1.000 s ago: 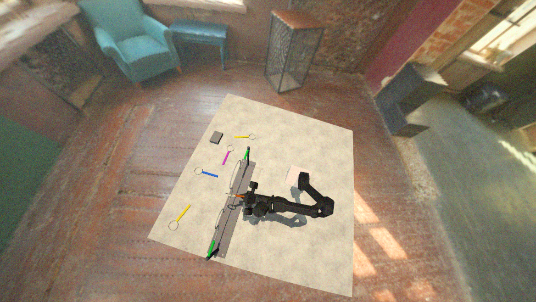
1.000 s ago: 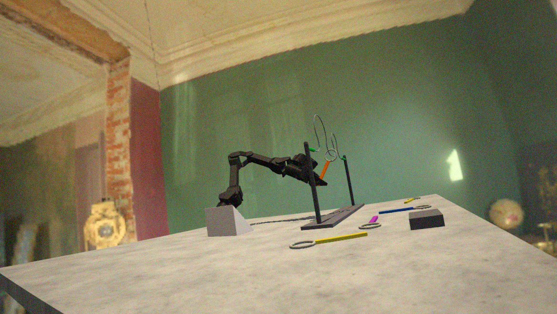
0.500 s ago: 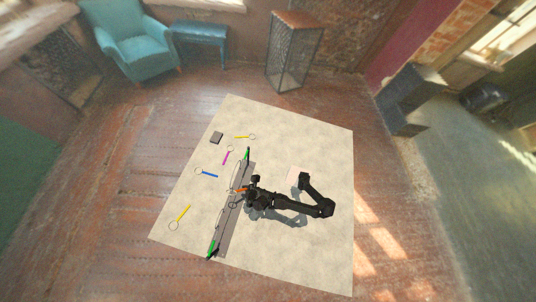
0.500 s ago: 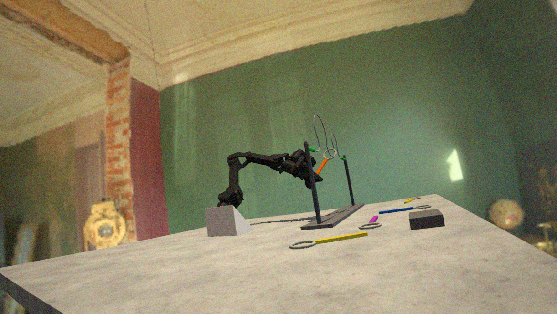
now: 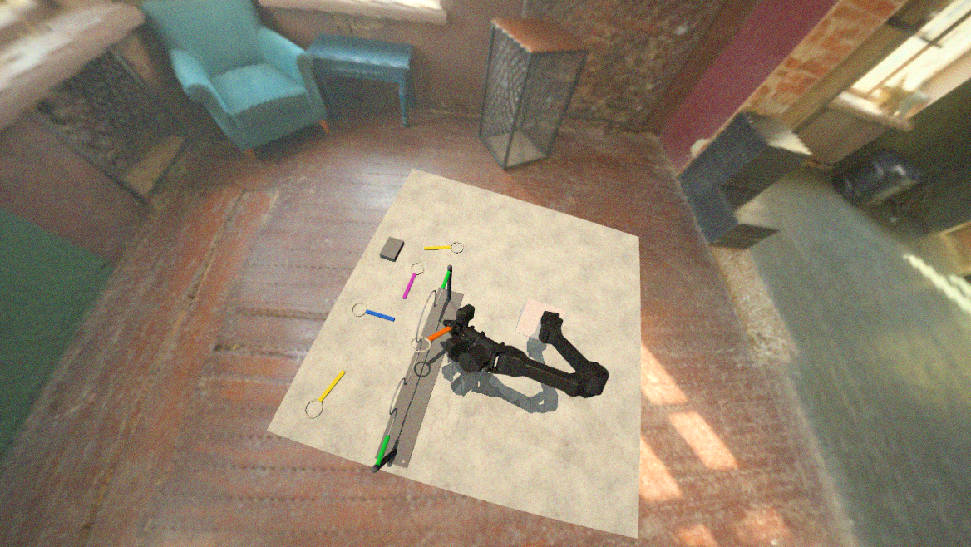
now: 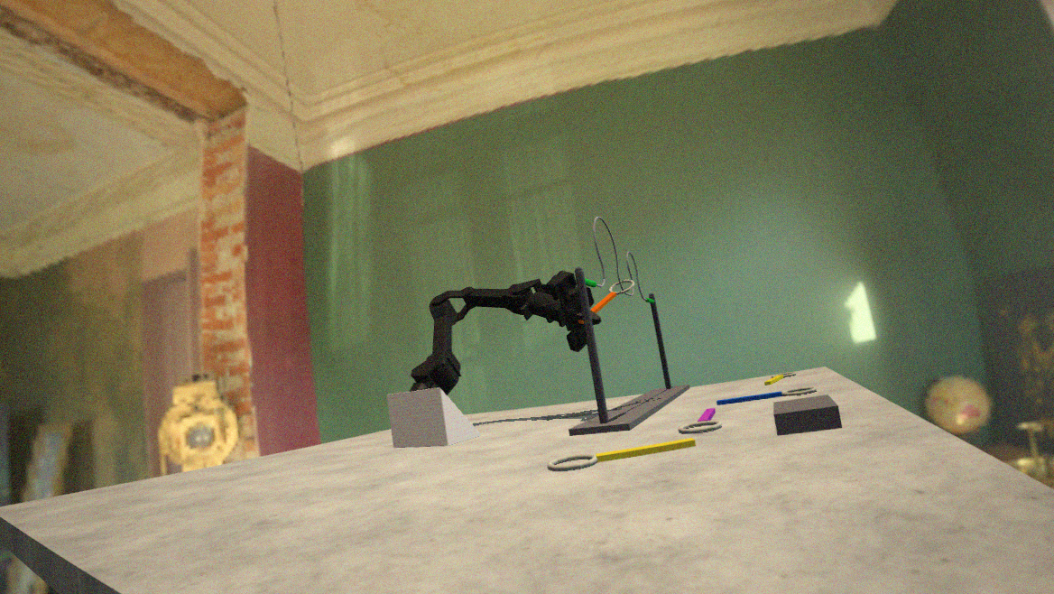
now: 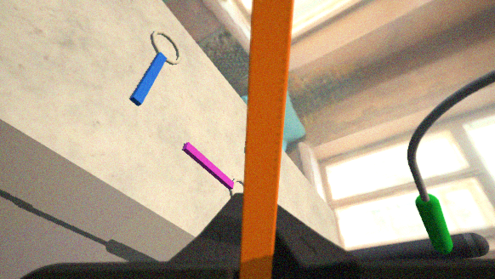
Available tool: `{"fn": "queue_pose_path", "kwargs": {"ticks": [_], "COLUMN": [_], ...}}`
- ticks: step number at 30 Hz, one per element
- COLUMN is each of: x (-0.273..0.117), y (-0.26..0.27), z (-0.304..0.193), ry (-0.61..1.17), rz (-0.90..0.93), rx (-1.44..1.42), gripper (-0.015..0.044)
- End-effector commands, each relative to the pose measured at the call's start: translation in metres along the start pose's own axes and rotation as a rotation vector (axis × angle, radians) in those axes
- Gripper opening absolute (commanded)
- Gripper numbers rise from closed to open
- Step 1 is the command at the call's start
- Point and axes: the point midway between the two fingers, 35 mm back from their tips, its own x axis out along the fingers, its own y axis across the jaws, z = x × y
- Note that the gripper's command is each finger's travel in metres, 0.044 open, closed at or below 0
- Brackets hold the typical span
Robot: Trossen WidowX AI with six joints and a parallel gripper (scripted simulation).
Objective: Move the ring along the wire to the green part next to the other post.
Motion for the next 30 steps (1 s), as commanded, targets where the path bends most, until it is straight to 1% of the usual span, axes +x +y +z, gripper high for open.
{"fn": "queue_pose_path", "kwargs": {"ticks": [1, 14, 30], "x": [-0.004, -0.016, -0.038], "y": [-0.015, -0.062, -0.106], "z": [0.003, 0.014, 0.042], "ry": [0.002, 0.039, 0.081], "rz": [-0.052, -0.211, -0.388], "rx": [-0.077, -0.358, -0.673], "gripper": [-0.0150, -0.0150, -0.0150]}}
